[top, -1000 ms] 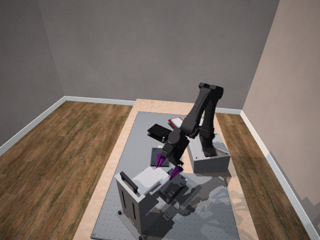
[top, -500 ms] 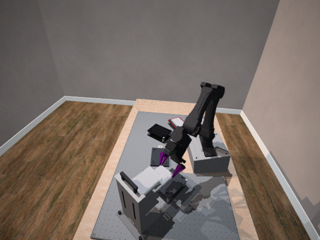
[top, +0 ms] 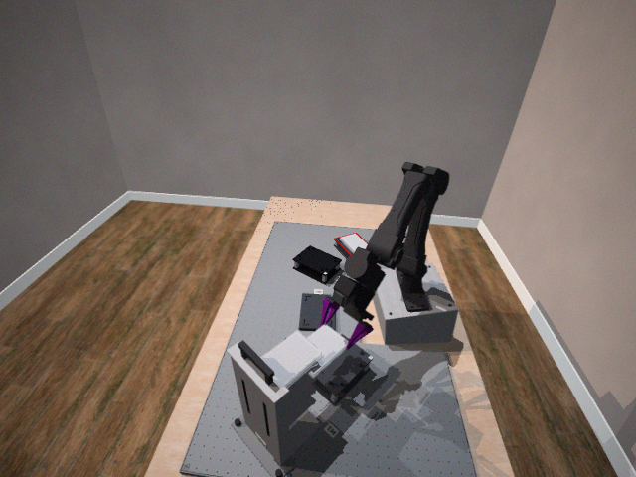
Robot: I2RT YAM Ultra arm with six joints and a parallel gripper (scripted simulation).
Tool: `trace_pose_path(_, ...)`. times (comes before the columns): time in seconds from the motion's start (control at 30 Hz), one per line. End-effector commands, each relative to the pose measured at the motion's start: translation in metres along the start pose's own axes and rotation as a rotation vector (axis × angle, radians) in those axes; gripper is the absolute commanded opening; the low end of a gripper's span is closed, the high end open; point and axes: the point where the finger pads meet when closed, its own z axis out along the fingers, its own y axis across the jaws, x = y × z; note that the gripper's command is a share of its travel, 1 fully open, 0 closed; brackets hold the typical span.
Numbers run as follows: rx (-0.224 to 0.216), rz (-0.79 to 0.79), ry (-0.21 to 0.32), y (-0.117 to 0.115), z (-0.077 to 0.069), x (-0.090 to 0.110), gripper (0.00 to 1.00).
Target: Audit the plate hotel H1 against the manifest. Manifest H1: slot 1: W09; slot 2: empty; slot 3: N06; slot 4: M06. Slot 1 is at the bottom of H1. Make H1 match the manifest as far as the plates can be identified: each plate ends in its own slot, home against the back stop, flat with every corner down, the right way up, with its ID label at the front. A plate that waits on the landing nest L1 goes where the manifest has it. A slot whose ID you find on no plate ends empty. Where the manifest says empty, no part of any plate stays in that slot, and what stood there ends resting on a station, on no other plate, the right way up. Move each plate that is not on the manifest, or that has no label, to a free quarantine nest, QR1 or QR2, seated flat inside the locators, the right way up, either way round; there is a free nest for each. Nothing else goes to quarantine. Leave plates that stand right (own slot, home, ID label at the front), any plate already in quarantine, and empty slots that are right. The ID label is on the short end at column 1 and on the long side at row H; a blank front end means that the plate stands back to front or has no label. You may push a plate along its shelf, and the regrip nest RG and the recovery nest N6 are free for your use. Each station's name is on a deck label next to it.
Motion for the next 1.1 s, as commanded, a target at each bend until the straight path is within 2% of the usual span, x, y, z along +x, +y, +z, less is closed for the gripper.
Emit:
trace_pose_path(0.0, 0.001, 0.003, -0.025, -0.001, -0.007, -0.006, 0.86)
trace_pose_path(1.07, 0.001, 0.003, -0.024, -0.001, -0.030, 0.018, 0.86)
